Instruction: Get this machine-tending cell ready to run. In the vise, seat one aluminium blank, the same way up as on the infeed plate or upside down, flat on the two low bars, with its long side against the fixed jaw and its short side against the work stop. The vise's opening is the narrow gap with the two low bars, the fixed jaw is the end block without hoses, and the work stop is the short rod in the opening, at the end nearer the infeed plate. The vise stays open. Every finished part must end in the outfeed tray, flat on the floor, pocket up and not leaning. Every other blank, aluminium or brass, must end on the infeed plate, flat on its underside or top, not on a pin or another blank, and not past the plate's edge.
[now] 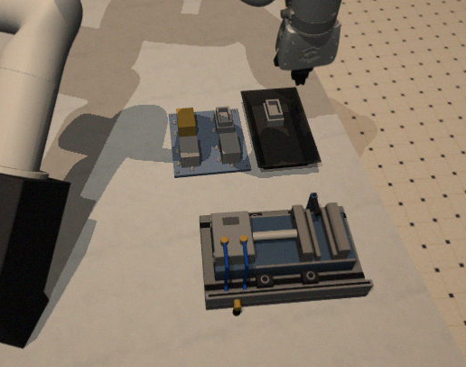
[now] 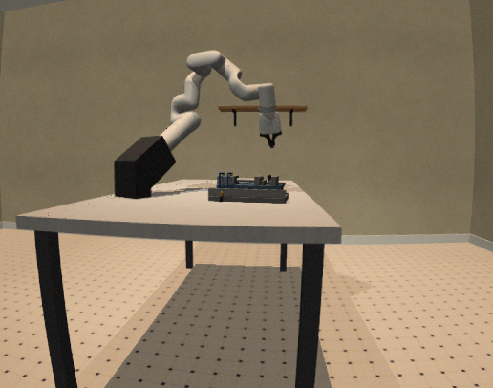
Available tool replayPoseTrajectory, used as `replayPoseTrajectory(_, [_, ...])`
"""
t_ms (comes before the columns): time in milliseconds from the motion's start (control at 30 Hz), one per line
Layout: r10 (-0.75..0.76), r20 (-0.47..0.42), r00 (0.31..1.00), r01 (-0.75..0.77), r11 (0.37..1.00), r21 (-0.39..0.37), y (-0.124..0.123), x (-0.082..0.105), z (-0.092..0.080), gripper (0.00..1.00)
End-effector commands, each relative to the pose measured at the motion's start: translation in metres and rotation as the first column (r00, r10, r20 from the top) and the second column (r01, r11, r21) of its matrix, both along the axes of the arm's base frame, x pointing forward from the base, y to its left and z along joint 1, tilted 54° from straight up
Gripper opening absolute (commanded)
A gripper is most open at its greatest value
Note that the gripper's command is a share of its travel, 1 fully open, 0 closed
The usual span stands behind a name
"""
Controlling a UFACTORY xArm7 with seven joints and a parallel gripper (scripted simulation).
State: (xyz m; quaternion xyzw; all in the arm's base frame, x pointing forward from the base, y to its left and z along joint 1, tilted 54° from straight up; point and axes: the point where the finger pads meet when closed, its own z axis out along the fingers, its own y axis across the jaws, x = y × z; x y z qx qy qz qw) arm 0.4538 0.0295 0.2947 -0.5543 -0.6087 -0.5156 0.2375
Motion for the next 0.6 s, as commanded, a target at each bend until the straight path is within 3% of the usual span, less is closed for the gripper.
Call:
replayPoseTrajectory(0, [-0.007, 0.014, 1.000, 0.007, 1.000, -0.011, 0.018, -0.024, 0.028, 0.00])
replayPoseTrajectory(267, [0.005, 0.005, 1.000, -0.005, 0.998, -0.064, 0.054, -0.063, 0.046, 0.00])
replayPoseTrajectory(333, [0.005, 0.005, 1.000, -0.005, 0.998, -0.064, 0.054, -0.063, 0.046, 0.00])
replayPoseTrajectory(400, [0.005, -0.010, 1.000, -0.006, 0.994, -0.107, 0.072, -0.083, 0.045, 0.00])
replayPoseTrajectory(567, [-0.006, -0.041, 0.999, -0.001, 0.985, -0.173, 0.092, -0.108, 0.034, 0.00])
